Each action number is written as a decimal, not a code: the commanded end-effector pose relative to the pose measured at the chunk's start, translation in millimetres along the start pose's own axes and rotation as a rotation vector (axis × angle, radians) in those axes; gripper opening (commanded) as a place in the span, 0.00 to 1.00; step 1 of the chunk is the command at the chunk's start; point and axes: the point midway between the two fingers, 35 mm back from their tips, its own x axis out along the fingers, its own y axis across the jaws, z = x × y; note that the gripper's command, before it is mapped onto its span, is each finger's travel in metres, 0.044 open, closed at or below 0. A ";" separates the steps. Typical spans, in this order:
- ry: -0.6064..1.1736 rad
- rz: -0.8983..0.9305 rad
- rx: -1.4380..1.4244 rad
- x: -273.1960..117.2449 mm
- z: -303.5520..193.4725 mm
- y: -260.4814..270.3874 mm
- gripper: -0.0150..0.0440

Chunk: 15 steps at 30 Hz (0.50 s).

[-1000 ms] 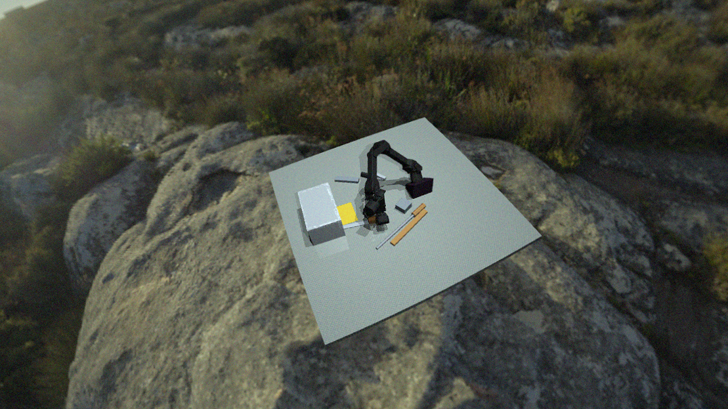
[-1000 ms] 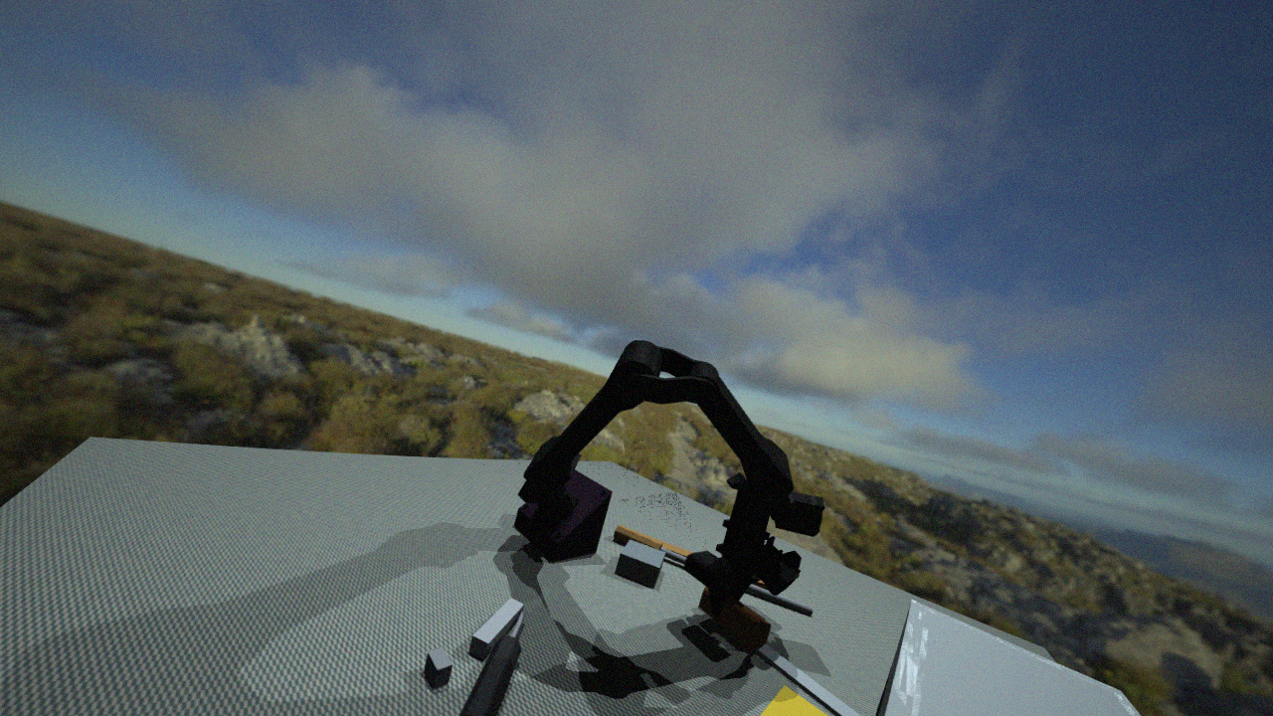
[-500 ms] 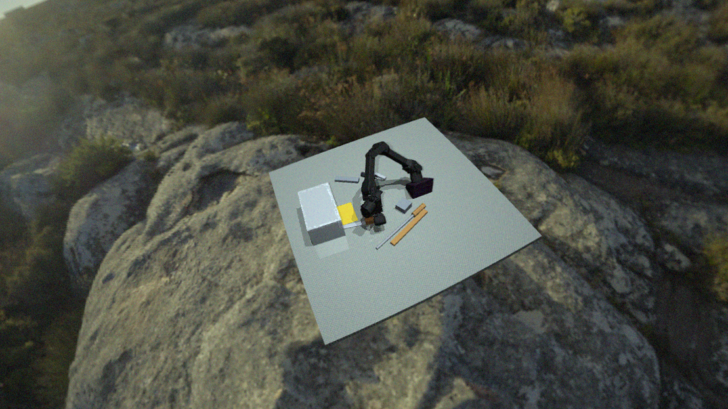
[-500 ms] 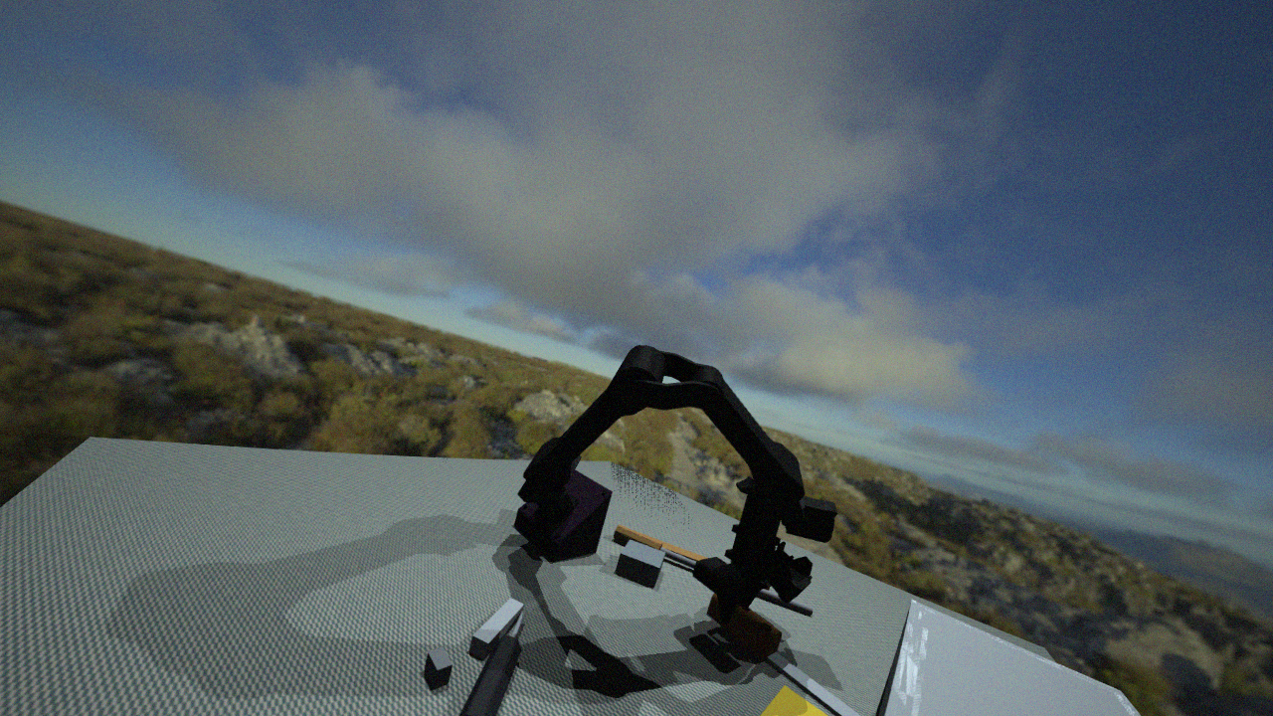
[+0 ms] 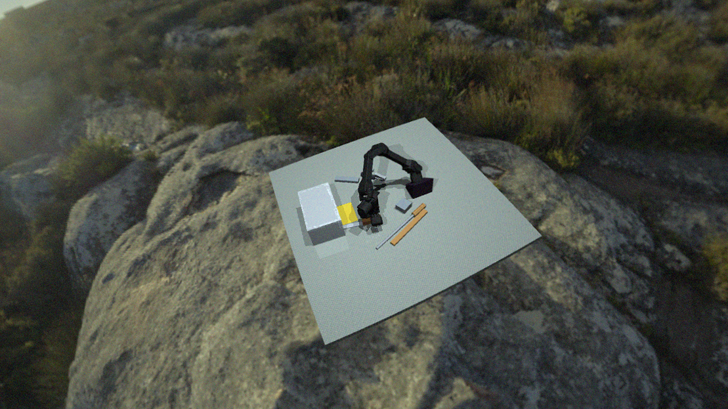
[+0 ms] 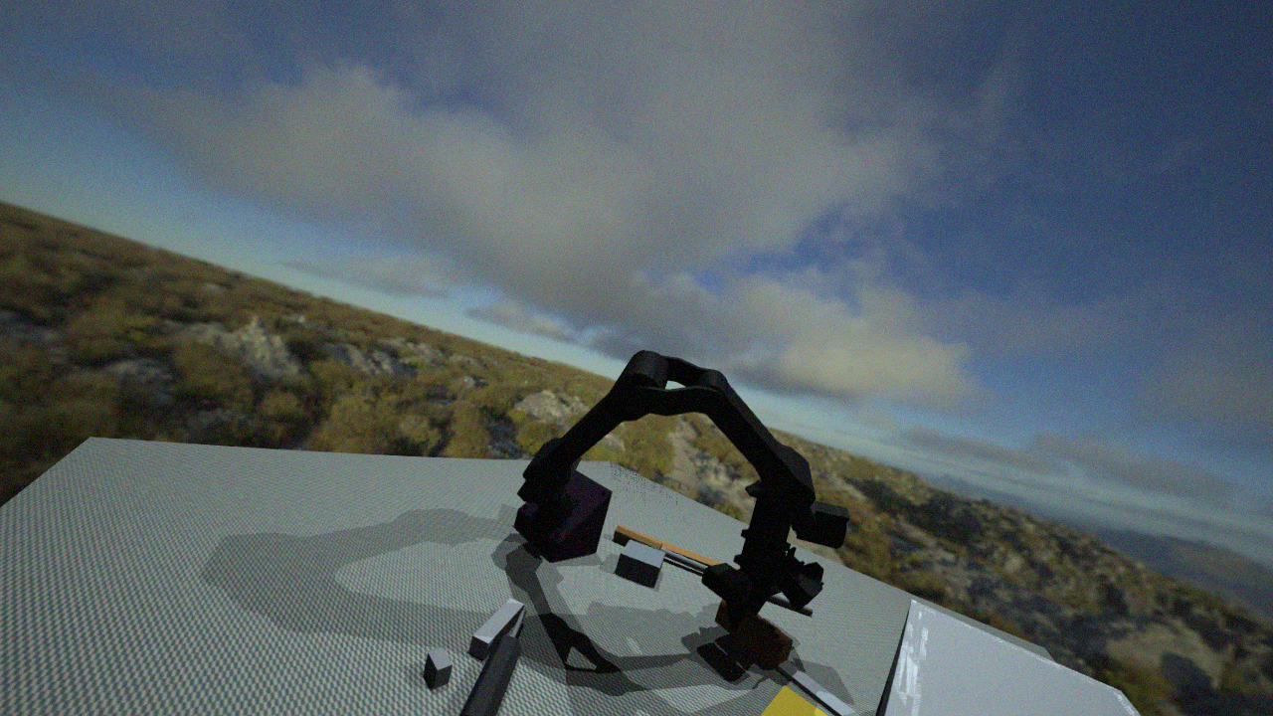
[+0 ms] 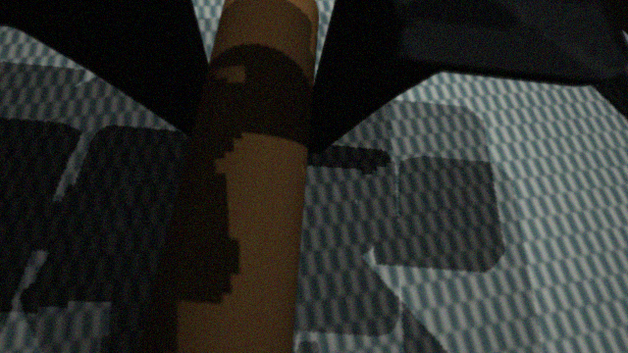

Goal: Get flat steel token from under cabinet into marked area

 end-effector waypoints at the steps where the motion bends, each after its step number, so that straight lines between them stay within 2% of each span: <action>1: 0.000 0.004 0.002 -0.1 7.9 0.2 0.25; 15: -0.001 0.004 0.002 -0.4 22.9 -0.1 0.25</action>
